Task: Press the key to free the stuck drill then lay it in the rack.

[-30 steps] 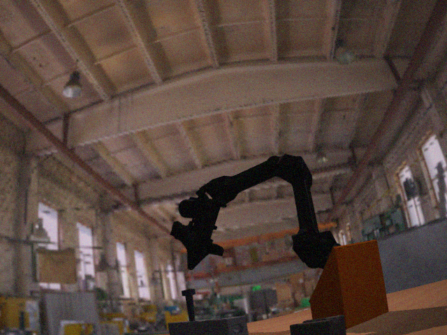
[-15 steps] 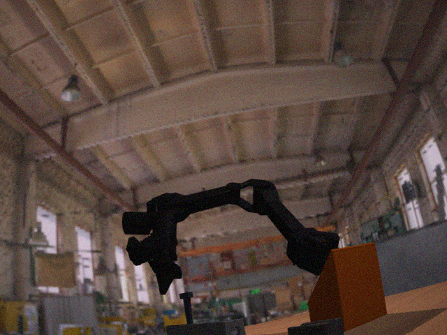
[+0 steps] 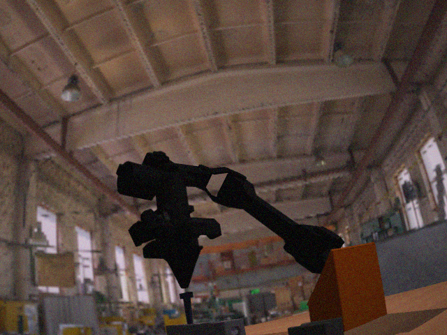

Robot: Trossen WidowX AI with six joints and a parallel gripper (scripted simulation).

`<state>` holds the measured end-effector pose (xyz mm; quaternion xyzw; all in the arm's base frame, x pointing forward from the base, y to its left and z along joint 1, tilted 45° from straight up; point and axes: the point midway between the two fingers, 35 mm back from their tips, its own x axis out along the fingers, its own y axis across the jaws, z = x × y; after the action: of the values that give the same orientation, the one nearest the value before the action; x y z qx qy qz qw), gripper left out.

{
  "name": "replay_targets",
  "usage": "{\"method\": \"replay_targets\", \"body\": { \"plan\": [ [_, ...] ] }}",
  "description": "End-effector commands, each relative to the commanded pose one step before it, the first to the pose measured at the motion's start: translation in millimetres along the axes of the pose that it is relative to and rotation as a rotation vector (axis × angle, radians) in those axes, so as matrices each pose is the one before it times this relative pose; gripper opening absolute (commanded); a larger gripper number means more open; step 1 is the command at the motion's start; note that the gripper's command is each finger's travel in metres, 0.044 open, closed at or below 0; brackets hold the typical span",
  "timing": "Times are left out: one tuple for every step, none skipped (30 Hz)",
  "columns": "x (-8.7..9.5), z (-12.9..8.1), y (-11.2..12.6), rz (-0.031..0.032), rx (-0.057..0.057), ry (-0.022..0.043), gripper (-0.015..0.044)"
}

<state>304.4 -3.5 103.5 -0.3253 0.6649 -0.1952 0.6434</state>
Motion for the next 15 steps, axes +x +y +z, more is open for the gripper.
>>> {"method": "replay_targets", "body": {
  "plan": [
    [-1.45, -0.28, 3.77, -0.02889, -0.0156, -0.00107, 0.0],
    [1.57, 0.35, -2.82, 0.02124, 0.011, 0.00075, 0.0],
    [0.57, -0.01, 0.19, -0.00296, -0.0015, -0.00011, 0.0],
    [0.75, -0.03, 0.21, -0.00329, -0.0017, -0.00013, 0.0],
    [0.86, -0.04, 0.21, -0.00309, -0.0016, -0.00013, 0.0],
    [1.23, -0.05, 0.29, -0.00347, -0.0018, -0.00015, 0.0],
    [1.41, -0.01, 0.37, -0.00301, -0.0015, -0.00013, 0.0],
    [1.44, 0.03, 0.47, -0.00215, -0.0011, -0.00009, 0.0],
    [1.4, 0.02, 0.53, -0.00135, -0.0007, -0.00006, 0.0],
    [1.38, -0.04, 0.56, -0.00085, -0.0004, -0.00004, 0.0],
    [1.35, -0.12, 0.54, -0.00056, -0.0003, -0.00002, 0.0],
    [1.33, -0.2, 0.49, -0.00036, -0.0002, -0.00001, 0.0],
    [1.27, -0.25, 0.45, -0.00033, -0.0002, -0.00001, 0.0],
    [-0.05, 0.03, -0.04, -0.00001, 0.0, 0.0, 0.0],
    [-0.03, 0.09, -0.11, -0.00004, 0.0, 0.0, 0.0]
  ]
}}
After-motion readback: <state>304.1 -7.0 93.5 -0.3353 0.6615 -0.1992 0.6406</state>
